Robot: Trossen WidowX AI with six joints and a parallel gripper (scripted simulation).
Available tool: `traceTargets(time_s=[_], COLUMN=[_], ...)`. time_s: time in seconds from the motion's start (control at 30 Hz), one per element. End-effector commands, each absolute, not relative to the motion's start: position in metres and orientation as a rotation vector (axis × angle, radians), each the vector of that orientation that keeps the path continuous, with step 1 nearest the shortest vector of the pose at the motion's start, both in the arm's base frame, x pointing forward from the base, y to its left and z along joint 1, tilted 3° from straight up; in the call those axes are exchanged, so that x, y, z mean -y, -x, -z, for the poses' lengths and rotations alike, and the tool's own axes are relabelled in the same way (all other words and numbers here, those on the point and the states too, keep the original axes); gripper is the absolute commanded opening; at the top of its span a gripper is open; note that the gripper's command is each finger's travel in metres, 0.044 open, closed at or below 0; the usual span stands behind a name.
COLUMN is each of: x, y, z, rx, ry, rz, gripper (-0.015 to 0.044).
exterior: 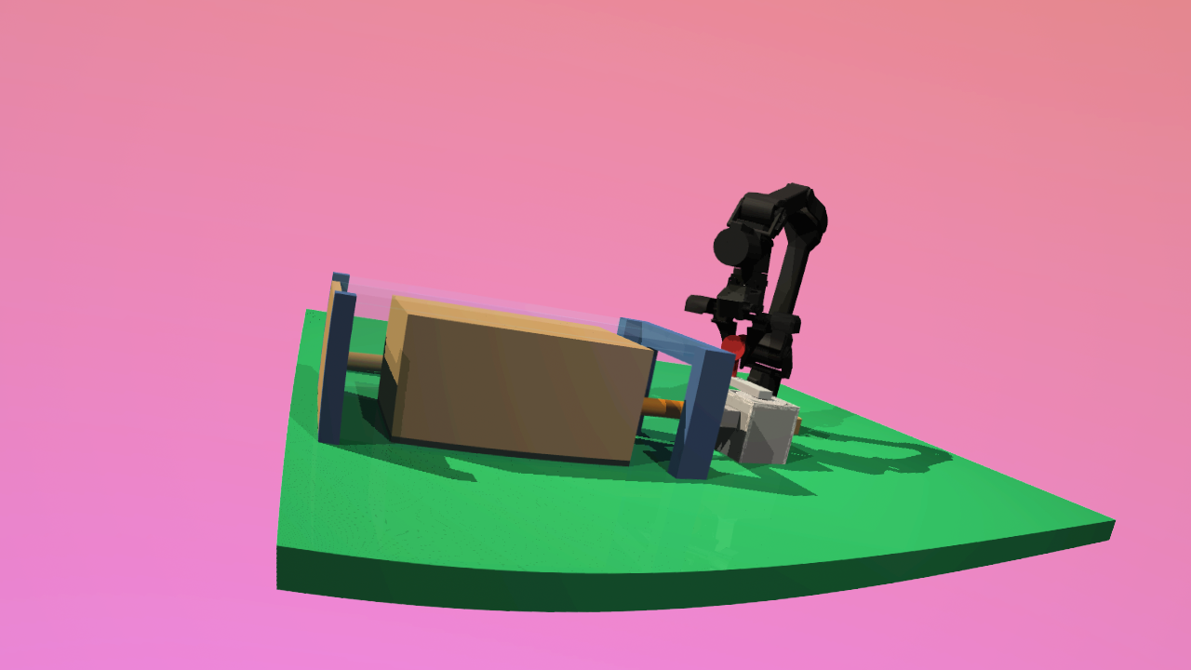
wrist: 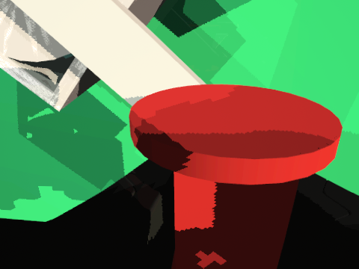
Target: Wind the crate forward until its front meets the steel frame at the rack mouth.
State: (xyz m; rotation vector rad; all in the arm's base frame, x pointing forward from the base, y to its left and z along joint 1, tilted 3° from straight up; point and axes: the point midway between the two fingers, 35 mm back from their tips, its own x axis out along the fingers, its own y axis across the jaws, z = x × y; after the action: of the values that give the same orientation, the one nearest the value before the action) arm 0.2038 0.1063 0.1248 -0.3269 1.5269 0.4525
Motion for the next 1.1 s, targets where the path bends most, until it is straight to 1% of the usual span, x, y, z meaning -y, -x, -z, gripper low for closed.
traceTargets(time_s=[0.0,1.07], x=[-0.104,-0.115], y=[-0.223,-0.272], z=[-0.124,-0.126], rx=[-1.499,-1.495], ry=[0.330,0.330], rz=[-0.429,-0.429], gripper=[0.0000,0.0000])
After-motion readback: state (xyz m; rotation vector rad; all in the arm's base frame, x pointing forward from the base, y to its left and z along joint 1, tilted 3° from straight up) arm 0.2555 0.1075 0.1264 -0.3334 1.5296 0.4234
